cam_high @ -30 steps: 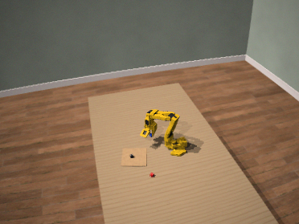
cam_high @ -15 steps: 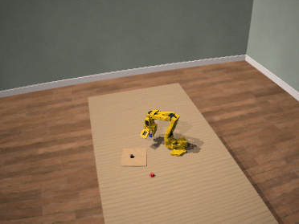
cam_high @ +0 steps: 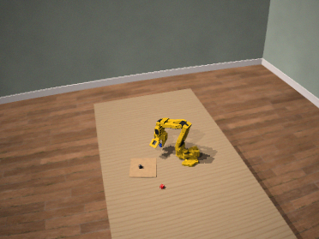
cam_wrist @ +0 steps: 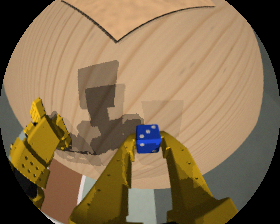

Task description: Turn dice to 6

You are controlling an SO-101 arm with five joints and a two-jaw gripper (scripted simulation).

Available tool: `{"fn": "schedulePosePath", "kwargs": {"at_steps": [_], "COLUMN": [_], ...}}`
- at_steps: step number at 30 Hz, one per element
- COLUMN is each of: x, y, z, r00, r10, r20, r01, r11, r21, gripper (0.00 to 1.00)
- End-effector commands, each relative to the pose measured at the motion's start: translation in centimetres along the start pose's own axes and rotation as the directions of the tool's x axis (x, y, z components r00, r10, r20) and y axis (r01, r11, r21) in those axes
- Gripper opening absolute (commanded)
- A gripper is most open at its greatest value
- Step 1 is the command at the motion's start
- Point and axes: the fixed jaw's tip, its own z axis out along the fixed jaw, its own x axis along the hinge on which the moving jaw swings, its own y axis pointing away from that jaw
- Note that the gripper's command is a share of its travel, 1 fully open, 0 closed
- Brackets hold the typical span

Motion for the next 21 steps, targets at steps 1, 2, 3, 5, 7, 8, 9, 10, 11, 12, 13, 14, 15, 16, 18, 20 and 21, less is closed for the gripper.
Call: {"fn": "schedulePosePath", "kwargs": {"at_steps": [1,2,3,5,7,8,9,10,11,12,13,14,15,16,18,20,21], "x": [0.06,0.06,0.06,0.06,0.06,0.06,0.06,0.06,0.06,0.06,0.06,0.06,0.06,0.06,0.06,0.06,0.06], "y": [-0.33,-0.33,-0.33,-0.33,-0.33,-0.33,-0.33,-0.33,-0.33,-0.33,-0.34,-0.34,-0.34,-0.34,-0.34,-0.34,-0.34], "z": [0.05,0.1,0.14,0.17,0.17,0.17,0.17,0.18,0.21,0.24,0.3,0.36,0.43,0.51,0.65,0.74,0.76], "r00": [1.0,1.0,1.0,1.0,1.0,1.0,1.0,1.0,1.0,1.0,1.0,1.0,1.0,1.0,1.0,1.0,1.0], "r10": [0.013,0.013,0.013,0.013,0.013,0.013,0.013,0.013,0.013,0.013,0.013,0.013,0.013,0.013,0.013,0.013,0.013], "r20": [0.002,0.002,0.002,0.002,0.002,0.002,0.002,0.002,0.002,0.002,0.002,0.002,0.002,0.002,0.002,0.002,0.002], "r01": [-0.013,-0.013,-0.013,-0.013,-0.013,-0.013,-0.013,-0.013,-0.013,-0.013,-0.013,-0.013,-0.013,-0.013,-0.013,-0.013,-0.013], "r11": [1.0,1.0,1.0,1.0,1.0,1.0,1.0,1.0,1.0,1.0,1.0,1.0,1.0,1.0,1.0,1.0,1.0], "r21": [0.024,0.024,0.024,0.024,0.024,0.024,0.024,0.024,0.024,0.024,0.024,0.024,0.024,0.024,0.024,0.024,0.024], "gripper": [0.0,0.0,0.0,0.0,0.0,0.0,0.0,0.0,0.0,0.0,0.0,0.0,0.0,0.0,0.0,0.0,0.0]}}
